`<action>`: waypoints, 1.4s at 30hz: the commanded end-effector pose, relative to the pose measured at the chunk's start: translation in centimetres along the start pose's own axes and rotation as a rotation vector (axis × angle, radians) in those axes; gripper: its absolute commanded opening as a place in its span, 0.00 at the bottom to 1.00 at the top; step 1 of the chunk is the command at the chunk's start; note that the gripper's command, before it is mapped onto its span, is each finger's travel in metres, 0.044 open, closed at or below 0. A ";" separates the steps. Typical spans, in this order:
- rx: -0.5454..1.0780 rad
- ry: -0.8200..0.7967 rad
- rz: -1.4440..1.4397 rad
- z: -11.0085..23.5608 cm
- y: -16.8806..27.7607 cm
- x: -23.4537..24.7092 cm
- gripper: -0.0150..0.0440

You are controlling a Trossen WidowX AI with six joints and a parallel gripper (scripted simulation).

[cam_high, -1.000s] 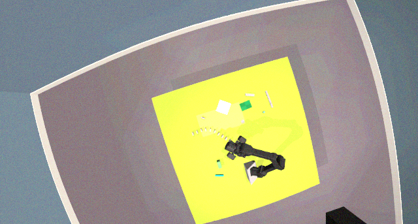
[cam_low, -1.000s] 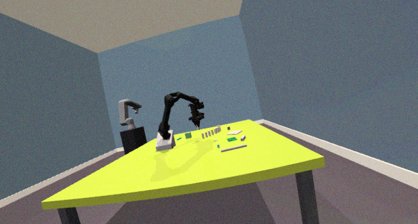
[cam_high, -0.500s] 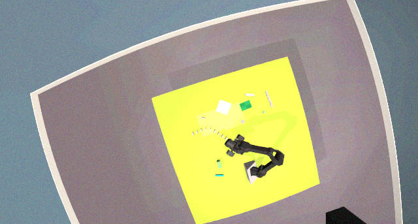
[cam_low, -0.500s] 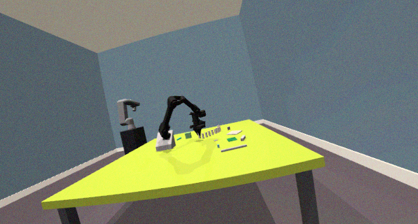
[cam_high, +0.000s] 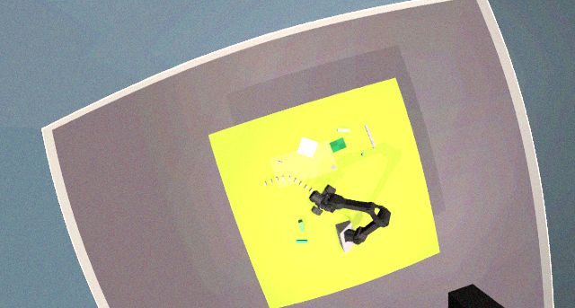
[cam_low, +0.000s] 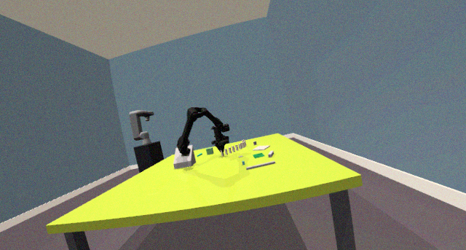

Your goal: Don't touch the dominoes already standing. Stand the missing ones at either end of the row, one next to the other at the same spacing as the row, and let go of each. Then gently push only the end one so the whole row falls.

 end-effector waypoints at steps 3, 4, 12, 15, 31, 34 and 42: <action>0.000 0.004 0.005 -0.1 0.0 0.0 0.75; 0.000 0.004 0.005 -0.1 0.0 0.0 0.79; -0.001 0.004 0.005 0.2 -0.1 0.0 1.00; -0.006 -0.001 0.005 3.7 -0.7 -0.2 1.00; -0.003 -0.004 -0.016 13.0 0.0 0.1 0.96; -0.002 -0.004 -0.258 12.0 0.5 0.1 0.82; -0.001 -0.001 -1.095 8.6 2.6 0.4 0.47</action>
Point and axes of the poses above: the point midway between the two fingers, 35 mm back from their tips, its own z axis back along the fingers, its own x axis across the jaws, y = z × x, the point moved 1 cm from there along z, back along the fingers, and after that the axes turned 8 degrees about z, right-handed, at the moved point
